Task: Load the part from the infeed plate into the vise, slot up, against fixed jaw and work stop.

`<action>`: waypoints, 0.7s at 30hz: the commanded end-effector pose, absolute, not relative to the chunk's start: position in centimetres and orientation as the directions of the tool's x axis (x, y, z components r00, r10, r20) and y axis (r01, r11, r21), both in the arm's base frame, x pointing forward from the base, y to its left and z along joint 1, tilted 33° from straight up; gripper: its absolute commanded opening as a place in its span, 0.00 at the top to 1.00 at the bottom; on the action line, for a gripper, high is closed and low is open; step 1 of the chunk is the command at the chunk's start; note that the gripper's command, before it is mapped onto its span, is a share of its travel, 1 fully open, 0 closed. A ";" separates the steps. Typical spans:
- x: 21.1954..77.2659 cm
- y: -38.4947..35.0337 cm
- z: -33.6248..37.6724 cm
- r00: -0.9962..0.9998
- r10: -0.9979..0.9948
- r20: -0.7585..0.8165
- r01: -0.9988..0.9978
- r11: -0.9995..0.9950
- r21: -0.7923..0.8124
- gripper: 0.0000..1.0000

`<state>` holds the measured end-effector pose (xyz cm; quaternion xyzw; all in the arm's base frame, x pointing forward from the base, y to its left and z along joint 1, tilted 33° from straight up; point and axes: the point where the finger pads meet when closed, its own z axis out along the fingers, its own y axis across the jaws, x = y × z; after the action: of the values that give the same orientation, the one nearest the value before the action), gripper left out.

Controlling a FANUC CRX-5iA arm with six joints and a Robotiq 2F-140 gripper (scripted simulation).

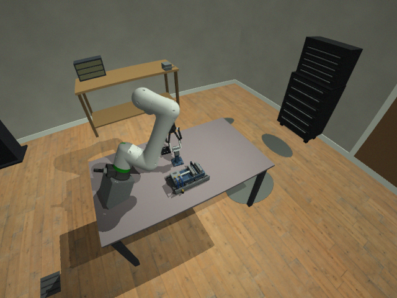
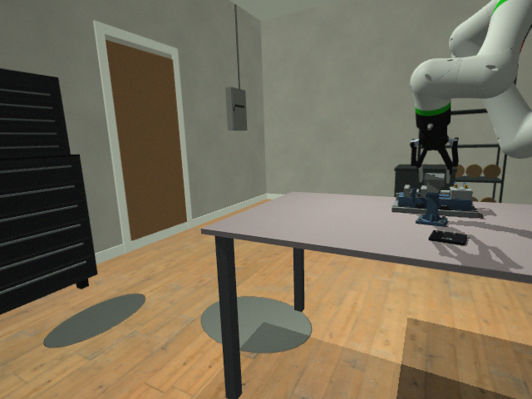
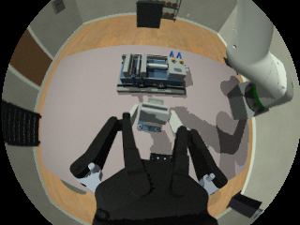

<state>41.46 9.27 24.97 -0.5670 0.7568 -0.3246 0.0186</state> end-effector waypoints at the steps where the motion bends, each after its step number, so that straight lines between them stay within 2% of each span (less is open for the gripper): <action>1: 41.4 9.2 25.0 -0.346 -0.882 0.320 -0.846 0.146 -0.512 0.49; 21: 41.3 8.7 25.1 -0.254 -0.956 0.148 -0.846 0.146 -0.512 0.49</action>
<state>41.30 8.80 25.11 -0.5963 0.7513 -0.2667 0.0940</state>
